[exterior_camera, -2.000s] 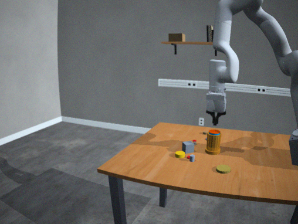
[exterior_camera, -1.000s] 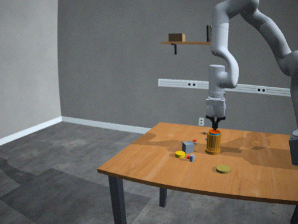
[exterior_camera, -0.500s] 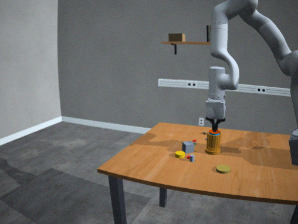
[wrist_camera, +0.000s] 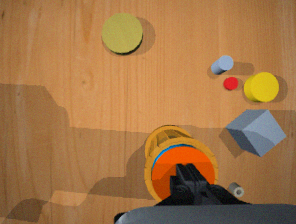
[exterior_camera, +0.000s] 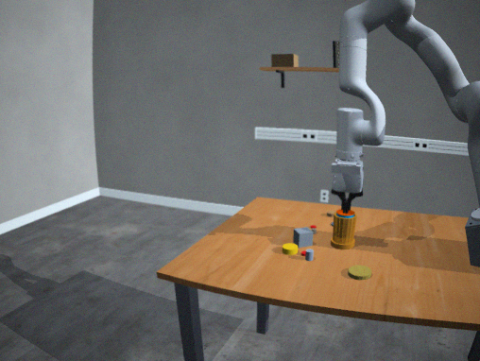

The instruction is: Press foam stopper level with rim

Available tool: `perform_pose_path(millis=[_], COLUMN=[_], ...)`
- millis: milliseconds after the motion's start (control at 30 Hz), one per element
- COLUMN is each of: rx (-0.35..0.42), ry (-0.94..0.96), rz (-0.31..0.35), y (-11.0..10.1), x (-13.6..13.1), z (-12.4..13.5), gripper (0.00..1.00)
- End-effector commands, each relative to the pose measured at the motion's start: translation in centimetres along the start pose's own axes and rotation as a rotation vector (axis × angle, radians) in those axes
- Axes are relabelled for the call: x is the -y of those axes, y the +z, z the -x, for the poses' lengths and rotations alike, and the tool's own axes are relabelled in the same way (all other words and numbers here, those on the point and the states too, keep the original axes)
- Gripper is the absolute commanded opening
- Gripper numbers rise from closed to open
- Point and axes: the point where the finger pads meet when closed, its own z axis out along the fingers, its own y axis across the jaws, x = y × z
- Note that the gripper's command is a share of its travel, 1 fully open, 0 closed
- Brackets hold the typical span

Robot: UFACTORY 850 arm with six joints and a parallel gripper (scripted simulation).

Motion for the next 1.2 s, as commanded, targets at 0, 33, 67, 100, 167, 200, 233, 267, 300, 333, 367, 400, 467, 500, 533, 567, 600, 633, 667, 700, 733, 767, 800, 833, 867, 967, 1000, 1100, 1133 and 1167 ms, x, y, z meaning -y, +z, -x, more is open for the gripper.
perform_pose_path(millis=[0, 33, 67, 100, 167, 200, 233, 267, 300, 333, 367, 400, 467, 500, 533, 567, 600, 633, 667, 700, 733, 767, 800, 833, 867, 967, 1000, 1100, 1133, 1167], rx=[0.000, 0.000, 0.000, 0.000, 0.000, 0.000, 0.000, 0.000, 0.000, 0.000, 0.000, 0.000, 0.000, 0.000, 0.000, 0.000, 0.000, 0.000, 0.000, 0.000, 0.000, 0.000, 0.000, 0.000, 0.000, 0.000, 0.000, 0.000, 0.000, 0.000], ry=[0.000, 0.000, 0.000, 0.000, 0.000, 0.000, 0.000, 0.000, 0.000, 0.000, 0.000, 0.000, 0.000, 0.000, 0.000, 0.000, 0.000, 0.000, 0.000, 0.000, 0.000, 0.000, 0.000, 0.000, 0.000, 0.000, 0.000, 0.000, 0.000, 0.000], rz=[0.002, 0.002, 0.002, 0.002, 0.002, 0.002, 0.002, 0.002, 0.002, 0.002, 0.002, 0.002, 0.002, 0.002, 0.002, 0.002, 0.002, 0.002, 0.002, 0.002, 0.002, 0.002, 0.002, 0.002, 0.002, 0.002, 0.002, 0.002, 0.002, 0.002], y=[0.0, 0.1, 0.1, 0.1, 0.2, 0.2, 0.3, 0.3, 0.4, 0.4, 0.4, 0.5, 0.6, 0.6, 0.6, 0.6, 0.7, 0.7, 0.8, 0.8, 0.9, 0.9, 1.0, 1.0, 1.1, 1.3, 1.3, 1.4, 1.5, 1.5], x=[-0.1, -0.1, -0.1, -0.1, -0.1, -0.1, -0.1, -0.1, -0.1, -0.1, -0.1, -0.1, -0.1, -0.1, -0.1, -0.1, -0.1, -0.1, -0.1, -0.1, -0.1, -0.1, -0.1, -0.1, -0.1, -0.1, -0.1, -0.1, -0.1, -0.1], z=[0.0, 0.0, 0.0, 0.0, 0.0, 0.0, 0.0, 0.0, 0.0, 0.0, 0.0, 0.0, 0.0, 0.0, 0.0, 0.0, 0.0, 0.0, 0.0, 0.0, 0.0, 0.0, 0.0, 0.0, 0.0, 0.0, 0.0, 0.0, 0.0, 0.0], gripper=[0.00, 0.00, 0.00, 0.00, 0.00, 0.00, 0.00, 0.00, 0.00, 0.00, 0.00, 0.00, 0.00, 0.00, 0.00, 0.00, 0.00, 0.00, 0.00, 0.00, 0.00, 0.00, 0.00, 0.00, 0.00, 0.00, 0.00, 0.00, 0.00, 0.00])
